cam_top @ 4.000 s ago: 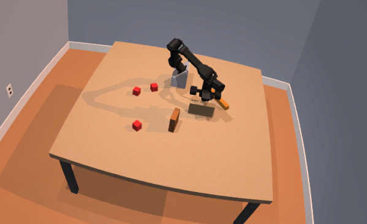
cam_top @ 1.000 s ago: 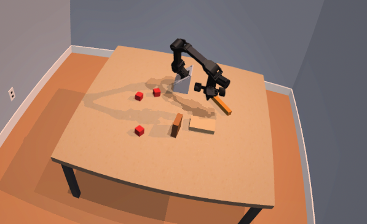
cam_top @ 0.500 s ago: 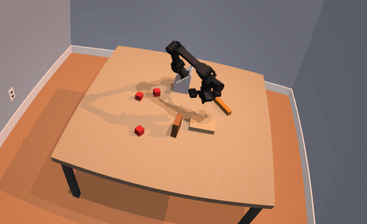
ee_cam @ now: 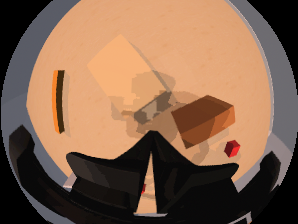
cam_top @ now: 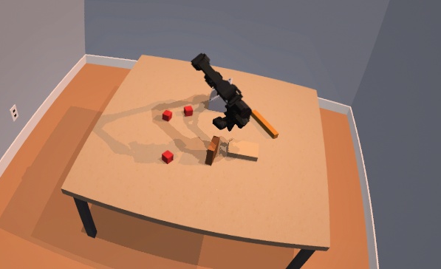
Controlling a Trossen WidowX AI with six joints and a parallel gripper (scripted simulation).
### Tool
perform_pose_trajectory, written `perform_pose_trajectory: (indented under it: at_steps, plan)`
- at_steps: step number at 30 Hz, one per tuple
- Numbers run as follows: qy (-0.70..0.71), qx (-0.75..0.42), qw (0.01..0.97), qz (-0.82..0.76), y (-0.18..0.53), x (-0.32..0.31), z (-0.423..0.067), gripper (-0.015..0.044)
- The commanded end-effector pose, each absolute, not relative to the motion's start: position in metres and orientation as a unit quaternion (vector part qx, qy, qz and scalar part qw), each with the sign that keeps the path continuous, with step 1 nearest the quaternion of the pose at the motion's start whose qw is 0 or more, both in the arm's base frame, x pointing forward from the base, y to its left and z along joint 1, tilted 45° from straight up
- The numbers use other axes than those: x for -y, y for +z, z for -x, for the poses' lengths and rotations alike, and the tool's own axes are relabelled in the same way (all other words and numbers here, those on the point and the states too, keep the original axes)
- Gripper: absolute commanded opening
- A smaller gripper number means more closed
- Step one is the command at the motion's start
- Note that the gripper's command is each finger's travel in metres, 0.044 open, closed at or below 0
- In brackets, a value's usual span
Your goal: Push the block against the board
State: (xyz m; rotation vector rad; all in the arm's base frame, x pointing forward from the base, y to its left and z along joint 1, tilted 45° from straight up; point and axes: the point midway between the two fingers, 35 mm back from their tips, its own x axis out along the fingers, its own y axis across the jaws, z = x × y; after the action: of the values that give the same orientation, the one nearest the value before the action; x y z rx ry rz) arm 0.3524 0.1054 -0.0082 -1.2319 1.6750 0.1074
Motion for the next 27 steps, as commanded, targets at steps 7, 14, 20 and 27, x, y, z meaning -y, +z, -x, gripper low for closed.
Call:
perform_pose_trajectory:
  at_steps: [7, 14, 20, 27]
  plan:
    - [0.151, -0.674, 0.410, 0.595, 0.031, -0.066, -0.392, 0.0000]
    - [0.220, -0.655, 0.332, 0.643, 0.059, -0.033, -0.412, 0.0000]
    - [0.226, -0.653, 0.324, 0.647, 0.062, -0.030, -0.414, 0.0000]
    - [0.226, -0.653, 0.324, 0.647, 0.028, 0.004, -0.416, 0.0000]
